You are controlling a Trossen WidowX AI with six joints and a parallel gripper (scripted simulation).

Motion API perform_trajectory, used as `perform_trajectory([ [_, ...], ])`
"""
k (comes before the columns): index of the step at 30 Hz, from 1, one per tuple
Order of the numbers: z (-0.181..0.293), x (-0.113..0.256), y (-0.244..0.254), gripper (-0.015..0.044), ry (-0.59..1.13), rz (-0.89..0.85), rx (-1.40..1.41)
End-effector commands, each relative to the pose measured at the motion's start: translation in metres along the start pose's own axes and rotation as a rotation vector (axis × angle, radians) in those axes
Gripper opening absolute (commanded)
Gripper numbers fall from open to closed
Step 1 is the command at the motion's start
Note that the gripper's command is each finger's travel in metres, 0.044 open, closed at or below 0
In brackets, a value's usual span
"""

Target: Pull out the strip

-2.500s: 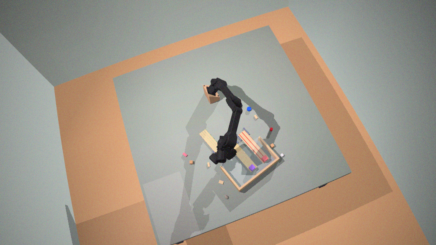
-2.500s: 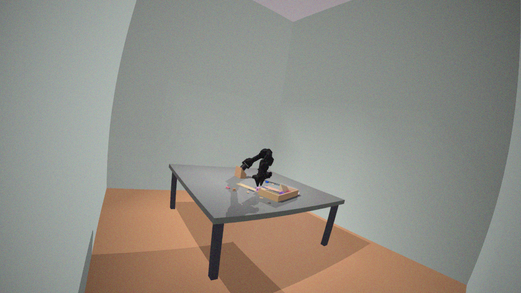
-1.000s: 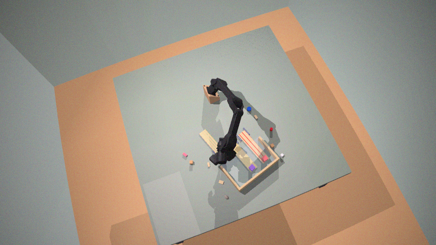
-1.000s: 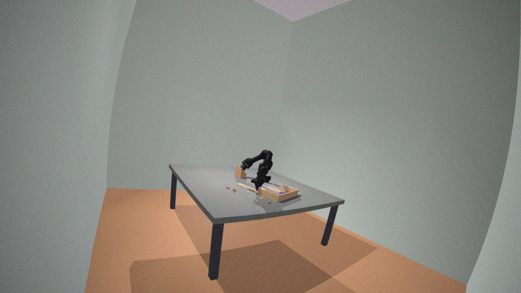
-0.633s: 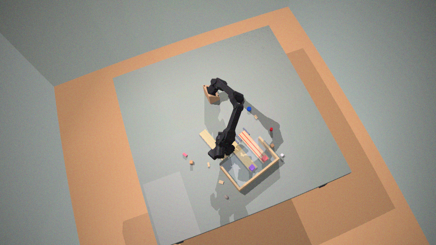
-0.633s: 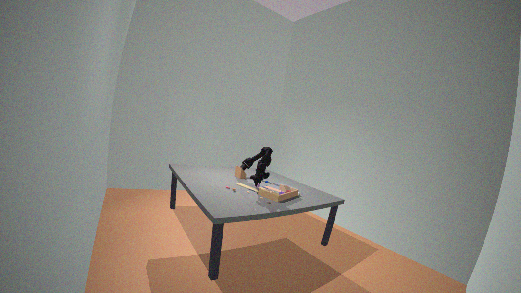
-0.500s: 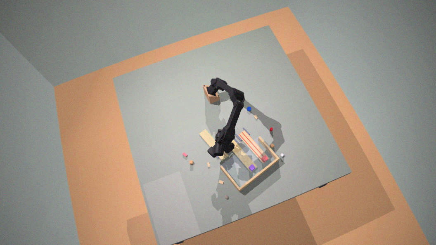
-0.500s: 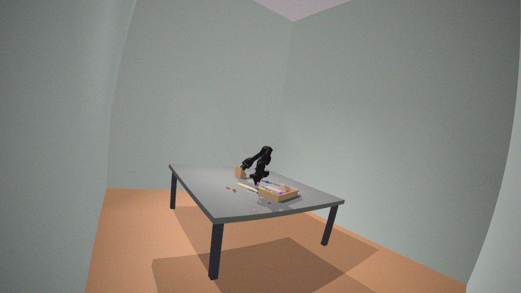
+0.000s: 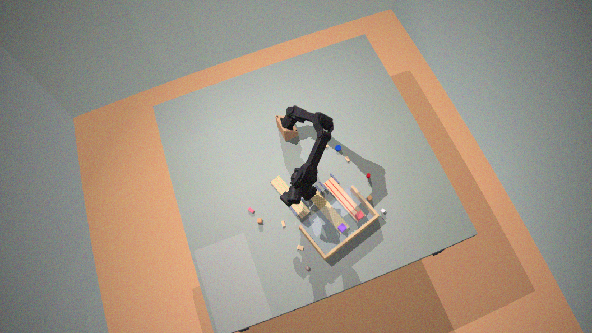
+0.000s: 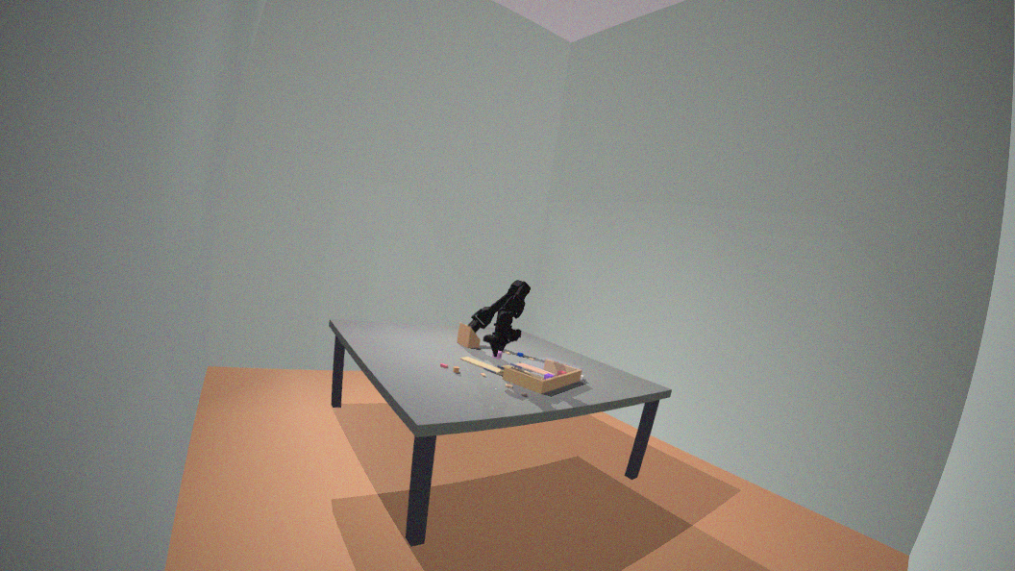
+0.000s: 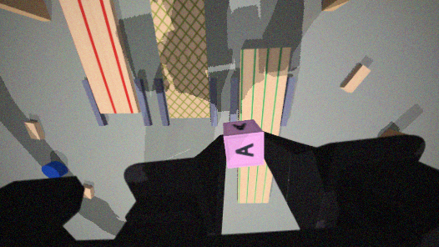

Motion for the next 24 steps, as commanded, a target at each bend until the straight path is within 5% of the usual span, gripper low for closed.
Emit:
perform_trajectory([
  [1, 0.009, 0.003, 0.009, 0.0, 0.001, 0.007, 0.008],
  [24, 0.054, 0.008, 0.051, 0.0, 0.003, 0.005, 0.005],
])
Point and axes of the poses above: the point midway between the two fingers, 35 mm back from their tips, its own x axis back along the fingers, its own y axis across the jaws, z = x × y, the point moved 4 cm from there along x, back along the fingers, and after that the axes turned 8 degrees about x, right-handed, at the moved point
